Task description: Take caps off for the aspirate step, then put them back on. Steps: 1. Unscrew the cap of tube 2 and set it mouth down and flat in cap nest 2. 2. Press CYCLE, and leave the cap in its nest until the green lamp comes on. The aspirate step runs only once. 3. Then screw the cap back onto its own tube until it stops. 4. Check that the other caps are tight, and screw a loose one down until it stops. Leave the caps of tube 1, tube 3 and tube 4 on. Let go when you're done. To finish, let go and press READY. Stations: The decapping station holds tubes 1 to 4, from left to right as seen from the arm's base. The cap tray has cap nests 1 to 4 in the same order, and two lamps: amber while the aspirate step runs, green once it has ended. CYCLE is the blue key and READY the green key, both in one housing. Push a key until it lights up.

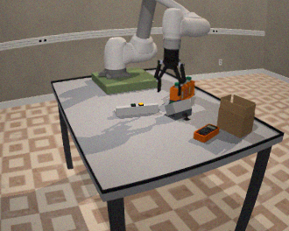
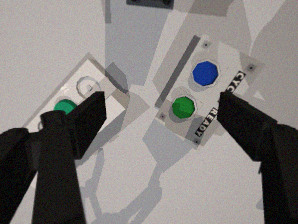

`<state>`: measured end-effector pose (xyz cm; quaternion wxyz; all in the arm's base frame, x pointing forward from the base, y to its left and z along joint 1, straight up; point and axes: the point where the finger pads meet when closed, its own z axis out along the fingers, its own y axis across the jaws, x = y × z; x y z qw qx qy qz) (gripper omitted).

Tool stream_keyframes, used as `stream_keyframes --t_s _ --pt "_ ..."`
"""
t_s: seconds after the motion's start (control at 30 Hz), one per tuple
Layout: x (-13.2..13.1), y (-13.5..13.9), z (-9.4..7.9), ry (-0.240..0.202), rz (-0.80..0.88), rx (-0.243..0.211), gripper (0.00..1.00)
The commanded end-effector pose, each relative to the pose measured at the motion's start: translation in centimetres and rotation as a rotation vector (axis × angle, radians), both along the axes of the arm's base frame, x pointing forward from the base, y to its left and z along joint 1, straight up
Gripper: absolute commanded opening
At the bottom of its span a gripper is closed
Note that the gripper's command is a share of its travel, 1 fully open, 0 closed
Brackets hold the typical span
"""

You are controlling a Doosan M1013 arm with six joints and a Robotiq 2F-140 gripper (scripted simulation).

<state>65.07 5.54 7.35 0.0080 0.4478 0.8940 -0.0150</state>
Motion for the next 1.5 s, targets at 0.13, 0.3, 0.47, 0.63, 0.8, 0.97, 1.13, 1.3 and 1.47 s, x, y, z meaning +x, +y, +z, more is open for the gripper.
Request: stream_keyframes --t_s 0.13,0.3,0.47,0.63,0.8,0.97,1.13,1.3,1.47 --pt "-1.8 -4.0 -0.4 0.007 0.465 0.031 1.00" --pt "-2.9 -6.4 -0.7 0.011 0.706 0.030 1.00" --pt "-3.9 -8.4 -1.0 0.011 0.738 0.032 1.00" --pt "-5.6 -12.2 -1.4 0.011 0.738 0.032 1.00" --pt "-6.7 -14.4 -1.7 0.011 0.738 0.032 1.00" --pt "-6.7 -14.4 -1.7 0.011 0.738 0.032 1.00" --pt "-6.7 -14.4 -1.7 0.011 0.738 0.032 1.00" --pt "-6.7 -14.4 -1.7 0.011 0.738 0.032 1.00" --pt "-6.7 -14.4 -1.7 0.011 0.738 0.032 1.00"
